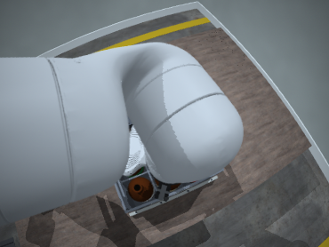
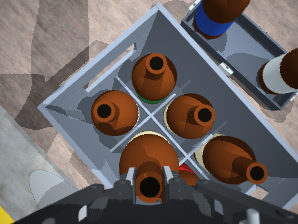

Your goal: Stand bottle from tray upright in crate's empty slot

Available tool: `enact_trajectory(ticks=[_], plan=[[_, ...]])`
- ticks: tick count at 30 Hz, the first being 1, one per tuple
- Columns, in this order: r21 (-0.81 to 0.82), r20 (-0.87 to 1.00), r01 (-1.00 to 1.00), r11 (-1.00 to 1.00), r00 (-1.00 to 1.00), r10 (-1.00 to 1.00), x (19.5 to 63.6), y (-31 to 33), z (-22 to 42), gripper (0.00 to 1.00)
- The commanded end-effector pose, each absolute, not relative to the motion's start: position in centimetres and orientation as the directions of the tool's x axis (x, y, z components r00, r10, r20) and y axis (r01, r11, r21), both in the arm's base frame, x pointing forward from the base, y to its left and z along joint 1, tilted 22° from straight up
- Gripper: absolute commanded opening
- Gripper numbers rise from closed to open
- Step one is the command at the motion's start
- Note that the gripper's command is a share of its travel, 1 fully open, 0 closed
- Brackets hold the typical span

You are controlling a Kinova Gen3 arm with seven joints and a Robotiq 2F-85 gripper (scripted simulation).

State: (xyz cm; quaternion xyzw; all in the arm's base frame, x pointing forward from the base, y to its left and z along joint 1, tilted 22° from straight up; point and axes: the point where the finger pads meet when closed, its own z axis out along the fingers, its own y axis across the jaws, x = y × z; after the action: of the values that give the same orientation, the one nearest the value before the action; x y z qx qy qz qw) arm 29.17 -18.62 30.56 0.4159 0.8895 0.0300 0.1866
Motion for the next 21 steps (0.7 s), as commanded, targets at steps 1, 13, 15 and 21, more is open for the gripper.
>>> enact_trajectory(ticks=[1,13,15,21], plan=[[0.209,-0.308,0.729,0.652,-0.584,0.751,29.2,-18.6,30.6,0.0],[0.209,-0.308,0.729,0.652,-0.584,0.751,29.4,-18.7,30.1,0.0],[0.209,-0.308,0.729,0.652,-0.584,0.751,29.4,-18.7,30.0,0.0],[0.209,-0.308,0.729,0.652,-0.584,0.751,29.7,-18.8,29.4,0.0]])
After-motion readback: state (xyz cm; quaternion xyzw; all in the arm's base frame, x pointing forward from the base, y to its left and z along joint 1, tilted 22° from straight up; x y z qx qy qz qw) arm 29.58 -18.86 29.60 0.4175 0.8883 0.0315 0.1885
